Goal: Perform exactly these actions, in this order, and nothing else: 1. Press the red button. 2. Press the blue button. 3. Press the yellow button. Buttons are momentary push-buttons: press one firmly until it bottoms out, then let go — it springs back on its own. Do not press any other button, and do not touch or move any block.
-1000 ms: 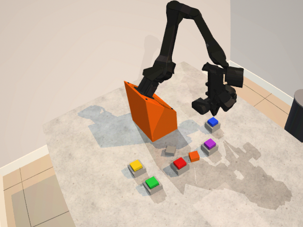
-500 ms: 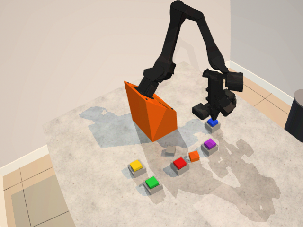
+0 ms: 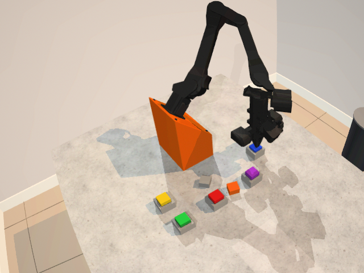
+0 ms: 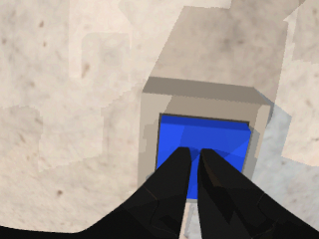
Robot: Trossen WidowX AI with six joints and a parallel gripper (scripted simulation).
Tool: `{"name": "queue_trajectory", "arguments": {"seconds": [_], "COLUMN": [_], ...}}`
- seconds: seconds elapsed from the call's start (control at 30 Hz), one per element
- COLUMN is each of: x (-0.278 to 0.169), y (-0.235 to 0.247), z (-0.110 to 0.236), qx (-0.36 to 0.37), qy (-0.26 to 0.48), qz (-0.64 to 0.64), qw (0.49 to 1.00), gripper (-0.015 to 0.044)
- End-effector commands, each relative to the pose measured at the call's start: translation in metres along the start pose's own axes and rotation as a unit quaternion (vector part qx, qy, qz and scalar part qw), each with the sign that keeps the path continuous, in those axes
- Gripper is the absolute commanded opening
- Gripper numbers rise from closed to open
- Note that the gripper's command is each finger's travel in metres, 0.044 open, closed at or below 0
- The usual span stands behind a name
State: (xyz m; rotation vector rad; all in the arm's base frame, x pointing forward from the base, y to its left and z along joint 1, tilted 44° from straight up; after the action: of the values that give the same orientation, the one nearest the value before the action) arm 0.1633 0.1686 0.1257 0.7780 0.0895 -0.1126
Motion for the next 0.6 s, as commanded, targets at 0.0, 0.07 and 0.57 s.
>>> {"name": "queue_trajectory", "arguments": {"seconds": [0.0,0.07,0.57], "x": [-0.002,-0.002,-0.001], "y": [-0.002,-0.002,-0.002], "z": [-0.002,-0.002,0.034], "qx": [-0.004,-0.004,-0.005], "qy": [0.003,0.003,0.002], "qz": [-0.003,-0.003,-0.003], "qw": [1.000,1.000,1.000], "gripper": [0.0020,0.0020,0.0020]}}
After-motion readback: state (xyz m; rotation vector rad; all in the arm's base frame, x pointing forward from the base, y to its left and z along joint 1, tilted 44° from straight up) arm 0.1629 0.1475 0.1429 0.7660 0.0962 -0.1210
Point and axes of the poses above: the point midway between the two fingers, 35 mm back from their tips, its own z axis back along the fingers, its own y axis across the jaws, x = y × z, the point moved 8 cm from there along z, back along the fingers, and after that the axes turned 11 degrees about -z, right-handed, at the moved point
